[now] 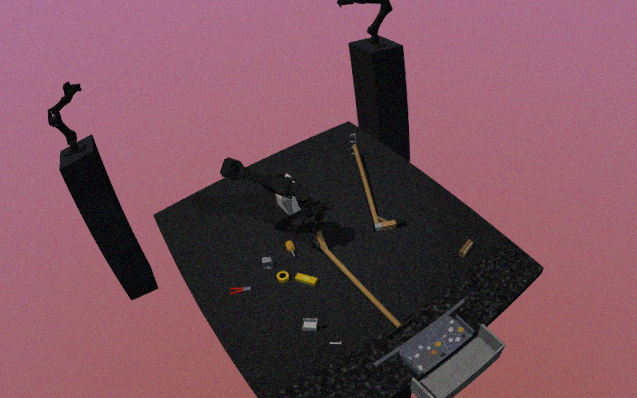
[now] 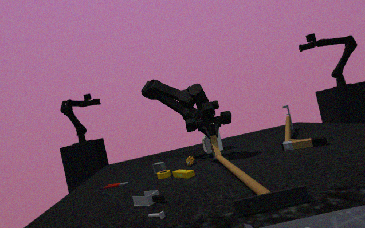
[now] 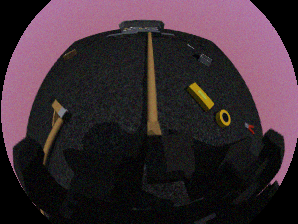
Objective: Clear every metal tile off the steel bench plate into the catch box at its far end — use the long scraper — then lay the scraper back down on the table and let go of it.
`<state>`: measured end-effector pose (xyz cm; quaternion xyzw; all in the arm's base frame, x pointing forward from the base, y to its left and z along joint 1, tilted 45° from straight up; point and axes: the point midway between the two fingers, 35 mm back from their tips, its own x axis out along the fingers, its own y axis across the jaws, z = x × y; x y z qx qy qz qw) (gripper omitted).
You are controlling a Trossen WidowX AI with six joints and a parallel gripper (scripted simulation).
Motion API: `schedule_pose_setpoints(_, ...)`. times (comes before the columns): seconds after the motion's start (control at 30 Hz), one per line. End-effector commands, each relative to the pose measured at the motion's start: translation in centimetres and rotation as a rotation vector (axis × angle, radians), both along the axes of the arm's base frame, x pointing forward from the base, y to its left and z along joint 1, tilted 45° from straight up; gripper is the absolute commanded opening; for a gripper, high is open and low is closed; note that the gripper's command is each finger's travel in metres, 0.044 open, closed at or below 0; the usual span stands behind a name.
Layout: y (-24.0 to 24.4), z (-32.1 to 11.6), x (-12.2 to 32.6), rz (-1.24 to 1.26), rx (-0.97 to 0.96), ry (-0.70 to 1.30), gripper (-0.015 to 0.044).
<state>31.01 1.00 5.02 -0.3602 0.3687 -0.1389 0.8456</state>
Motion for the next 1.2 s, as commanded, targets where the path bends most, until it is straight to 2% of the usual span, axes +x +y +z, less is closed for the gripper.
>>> schedule_pose_setpoints(0.0,0.4,0.2,1.0,0.008,0.003,-0.006,0.0000)
schedule_pose_setpoints(1.17,1.1,0.0,6.6,0.020,0.007,-0.009,0.0000)
